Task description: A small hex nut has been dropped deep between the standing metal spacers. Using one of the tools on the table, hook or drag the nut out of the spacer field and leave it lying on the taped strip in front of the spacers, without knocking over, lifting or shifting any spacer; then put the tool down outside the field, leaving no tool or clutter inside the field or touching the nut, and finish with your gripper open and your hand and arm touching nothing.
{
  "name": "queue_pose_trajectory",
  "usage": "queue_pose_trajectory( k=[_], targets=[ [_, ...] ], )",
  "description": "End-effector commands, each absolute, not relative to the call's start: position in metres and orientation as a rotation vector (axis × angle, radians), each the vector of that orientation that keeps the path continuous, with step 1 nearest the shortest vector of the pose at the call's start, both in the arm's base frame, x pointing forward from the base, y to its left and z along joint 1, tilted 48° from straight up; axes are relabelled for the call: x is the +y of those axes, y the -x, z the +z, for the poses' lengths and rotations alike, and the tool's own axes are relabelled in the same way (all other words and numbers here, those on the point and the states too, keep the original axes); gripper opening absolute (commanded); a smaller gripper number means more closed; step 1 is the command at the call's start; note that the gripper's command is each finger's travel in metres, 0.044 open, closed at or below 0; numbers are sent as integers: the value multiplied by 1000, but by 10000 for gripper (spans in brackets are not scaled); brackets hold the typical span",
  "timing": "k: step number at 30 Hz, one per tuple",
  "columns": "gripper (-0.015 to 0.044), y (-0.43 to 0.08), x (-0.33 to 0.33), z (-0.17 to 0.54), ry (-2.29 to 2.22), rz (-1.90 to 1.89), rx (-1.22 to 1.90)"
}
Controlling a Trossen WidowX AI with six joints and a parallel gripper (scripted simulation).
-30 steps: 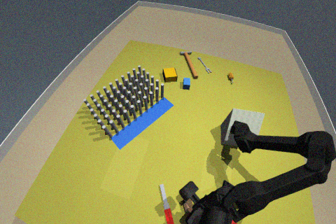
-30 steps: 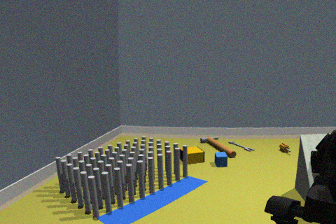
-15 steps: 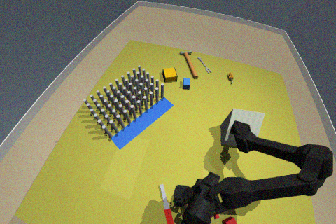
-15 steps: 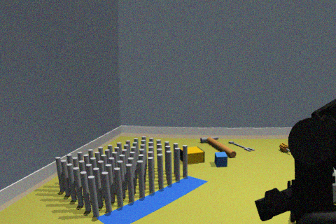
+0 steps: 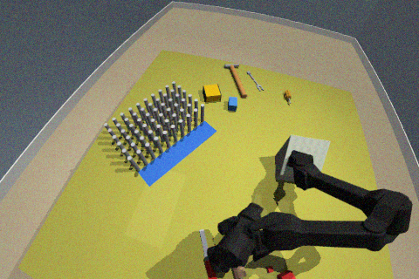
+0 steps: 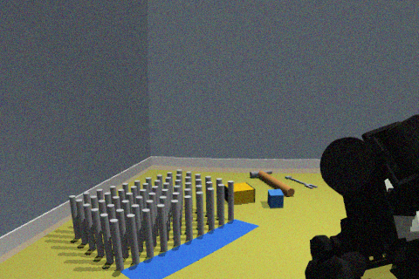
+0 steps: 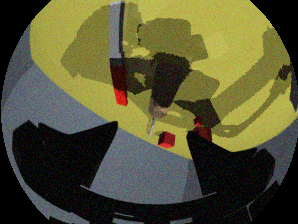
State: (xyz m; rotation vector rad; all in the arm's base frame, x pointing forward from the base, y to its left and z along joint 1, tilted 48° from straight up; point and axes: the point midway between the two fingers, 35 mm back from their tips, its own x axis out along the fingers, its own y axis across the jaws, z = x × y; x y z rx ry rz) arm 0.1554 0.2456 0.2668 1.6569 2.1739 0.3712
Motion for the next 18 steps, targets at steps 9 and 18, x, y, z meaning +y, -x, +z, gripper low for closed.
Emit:
queue_pose_trajectory(
  k=[9,18],
  targets=[
    [280,-156,245,267,-1663,360,2188],
    [280,-156,250,262,-1660,358,2188]
  ],
)
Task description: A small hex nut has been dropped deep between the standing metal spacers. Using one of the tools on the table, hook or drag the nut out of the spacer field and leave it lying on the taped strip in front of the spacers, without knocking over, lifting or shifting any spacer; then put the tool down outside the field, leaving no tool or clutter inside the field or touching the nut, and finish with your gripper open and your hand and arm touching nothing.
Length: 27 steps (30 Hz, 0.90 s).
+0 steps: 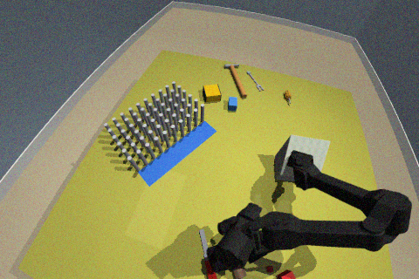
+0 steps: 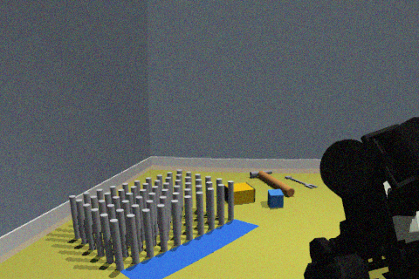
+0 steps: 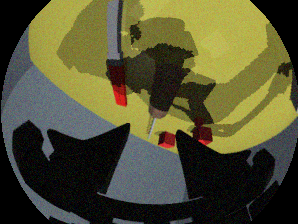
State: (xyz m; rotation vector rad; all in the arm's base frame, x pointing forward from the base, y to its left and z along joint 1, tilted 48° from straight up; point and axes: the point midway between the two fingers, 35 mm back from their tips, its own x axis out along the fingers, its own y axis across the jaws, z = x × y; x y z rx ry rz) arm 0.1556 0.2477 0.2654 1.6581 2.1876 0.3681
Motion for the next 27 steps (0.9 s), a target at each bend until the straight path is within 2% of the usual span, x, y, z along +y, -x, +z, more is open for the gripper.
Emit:
queue_pose_trajectory(
  k=[1,27],
  targets=[
    [280,-156,251,261,-1660,358,2187],
    [280,-155,282,234,-1658,358,2186]
  ],
)
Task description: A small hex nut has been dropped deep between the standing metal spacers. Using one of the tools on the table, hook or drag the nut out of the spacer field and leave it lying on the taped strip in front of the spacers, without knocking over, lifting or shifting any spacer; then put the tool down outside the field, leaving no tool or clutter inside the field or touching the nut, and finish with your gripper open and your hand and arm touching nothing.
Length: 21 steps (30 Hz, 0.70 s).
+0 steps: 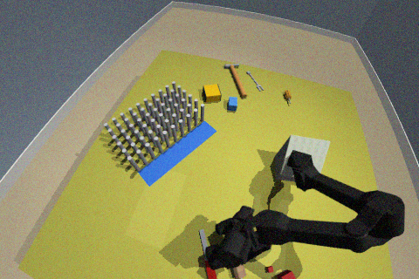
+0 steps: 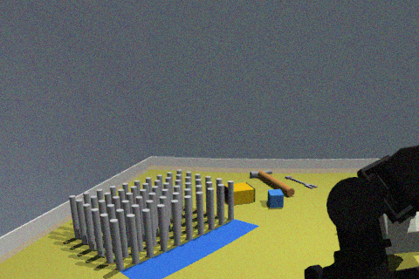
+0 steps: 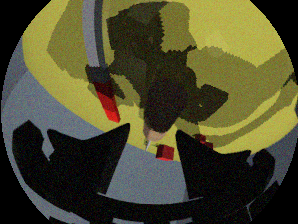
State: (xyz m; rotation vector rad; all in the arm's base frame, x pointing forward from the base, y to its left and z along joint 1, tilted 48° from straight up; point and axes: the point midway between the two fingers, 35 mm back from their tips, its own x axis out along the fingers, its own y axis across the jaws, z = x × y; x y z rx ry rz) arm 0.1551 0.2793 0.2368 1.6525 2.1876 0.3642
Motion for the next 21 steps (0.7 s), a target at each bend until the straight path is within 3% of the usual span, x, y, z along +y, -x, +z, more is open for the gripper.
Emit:
queue_pose_trajectory(
  k=[1,14,17,21],
  targets=[
    [280,-155,283,233,-1658,358,2187],
    [280,-150,297,221,-1666,365,2190],
    [201,-150,297,221,-1666,365,2190],
    [175,-150,297,221,-1666,365,2190]
  ],
)
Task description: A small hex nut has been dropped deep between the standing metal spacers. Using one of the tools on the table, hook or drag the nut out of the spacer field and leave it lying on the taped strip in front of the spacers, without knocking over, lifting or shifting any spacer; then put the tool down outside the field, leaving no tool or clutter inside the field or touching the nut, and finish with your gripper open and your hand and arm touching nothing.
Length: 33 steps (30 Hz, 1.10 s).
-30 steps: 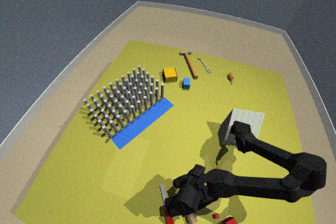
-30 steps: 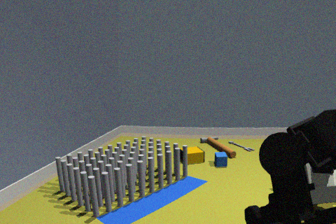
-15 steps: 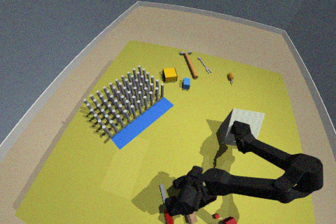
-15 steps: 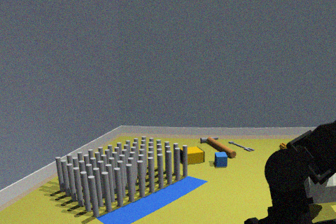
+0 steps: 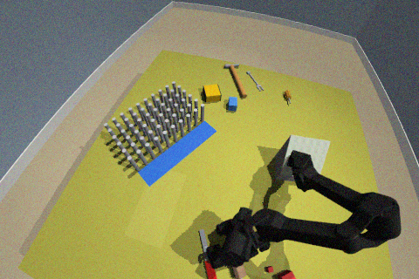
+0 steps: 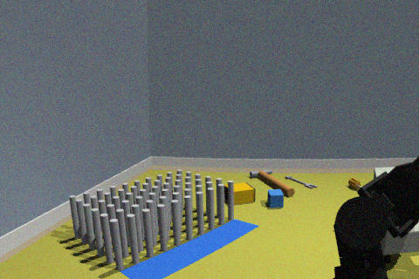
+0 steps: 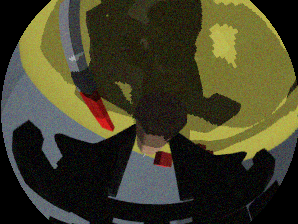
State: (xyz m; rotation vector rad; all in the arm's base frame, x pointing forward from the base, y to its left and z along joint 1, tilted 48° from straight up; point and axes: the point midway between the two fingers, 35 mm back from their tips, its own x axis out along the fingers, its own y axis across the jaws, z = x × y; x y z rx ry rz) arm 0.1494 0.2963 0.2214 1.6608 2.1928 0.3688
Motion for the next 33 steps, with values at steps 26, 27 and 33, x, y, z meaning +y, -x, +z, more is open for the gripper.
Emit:
queue_pose_trajectory(
  k=[26,27,33],
  targets=[
    [0,-174,266,236,-1584,344,2078],
    [0,-175,264,237,-1578,339,2081],
    [0,-175,252,241,-1552,319,2104]
  ],
)
